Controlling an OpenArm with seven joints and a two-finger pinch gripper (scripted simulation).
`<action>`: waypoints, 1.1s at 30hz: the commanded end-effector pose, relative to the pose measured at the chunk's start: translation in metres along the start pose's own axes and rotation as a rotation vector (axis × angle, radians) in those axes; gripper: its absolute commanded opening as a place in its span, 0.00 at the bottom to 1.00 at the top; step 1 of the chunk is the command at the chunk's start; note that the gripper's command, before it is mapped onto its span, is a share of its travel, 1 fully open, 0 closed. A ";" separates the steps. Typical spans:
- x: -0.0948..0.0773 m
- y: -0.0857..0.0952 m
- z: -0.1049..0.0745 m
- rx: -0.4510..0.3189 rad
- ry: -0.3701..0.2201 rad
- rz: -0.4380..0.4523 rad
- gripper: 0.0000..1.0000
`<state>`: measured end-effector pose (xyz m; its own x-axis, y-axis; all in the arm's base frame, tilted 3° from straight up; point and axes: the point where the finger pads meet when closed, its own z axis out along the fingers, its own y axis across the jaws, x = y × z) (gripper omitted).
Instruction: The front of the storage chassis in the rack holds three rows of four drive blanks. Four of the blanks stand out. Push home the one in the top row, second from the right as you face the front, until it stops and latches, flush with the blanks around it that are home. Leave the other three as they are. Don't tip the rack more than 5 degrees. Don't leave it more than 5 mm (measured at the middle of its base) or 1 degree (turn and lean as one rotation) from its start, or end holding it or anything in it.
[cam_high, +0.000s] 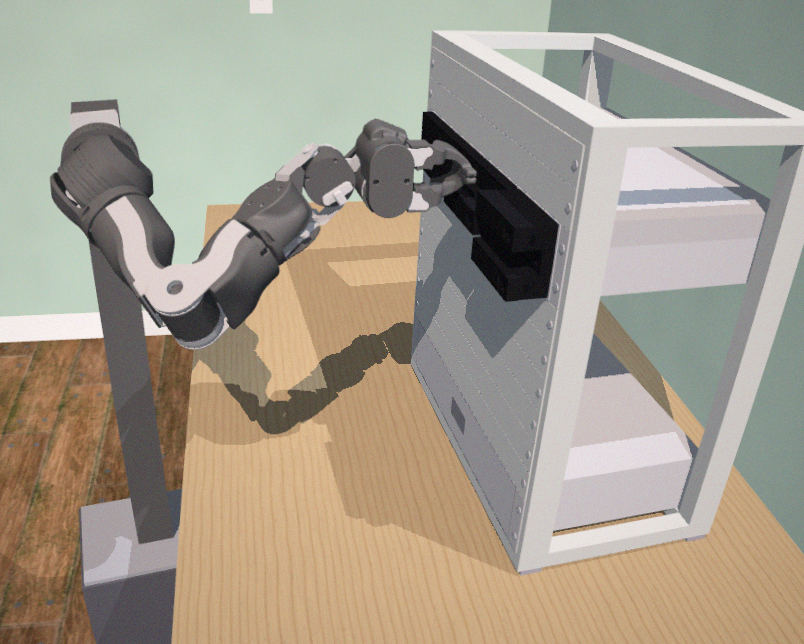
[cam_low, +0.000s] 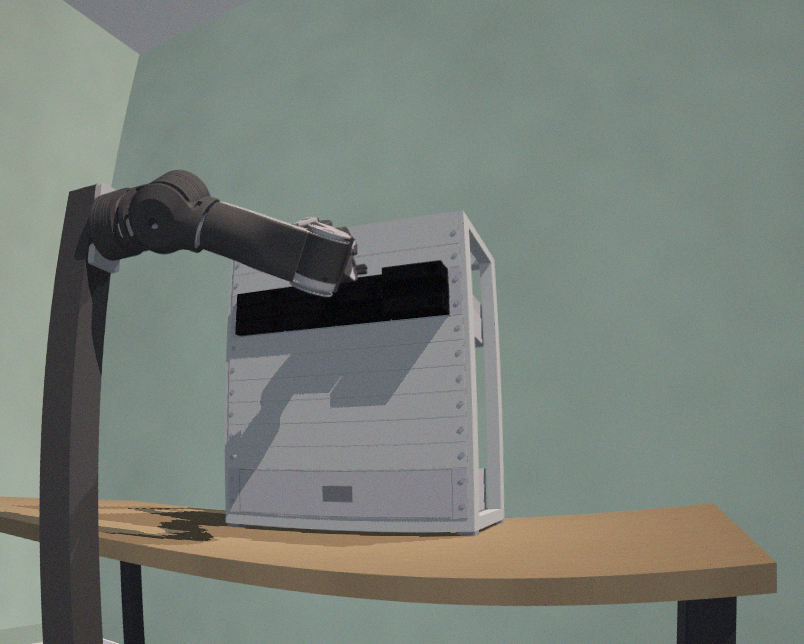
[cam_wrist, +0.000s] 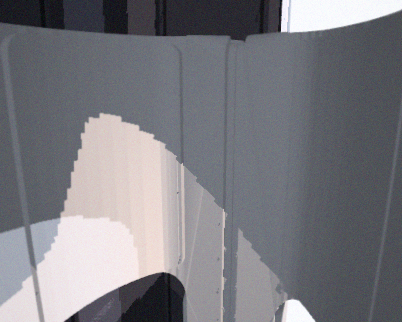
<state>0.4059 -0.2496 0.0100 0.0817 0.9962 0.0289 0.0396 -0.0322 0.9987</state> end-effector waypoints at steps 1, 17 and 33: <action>-0.002 0.003 0.000 -0.007 -0.007 0.012 0.00; -0.001 0.002 -0.049 -0.011 -0.006 0.009 0.00; -0.001 0.003 -0.075 -0.014 -0.006 0.009 0.00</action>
<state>0.3324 -0.2440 0.0152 0.0858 0.9957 0.0362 0.0256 -0.0385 0.9989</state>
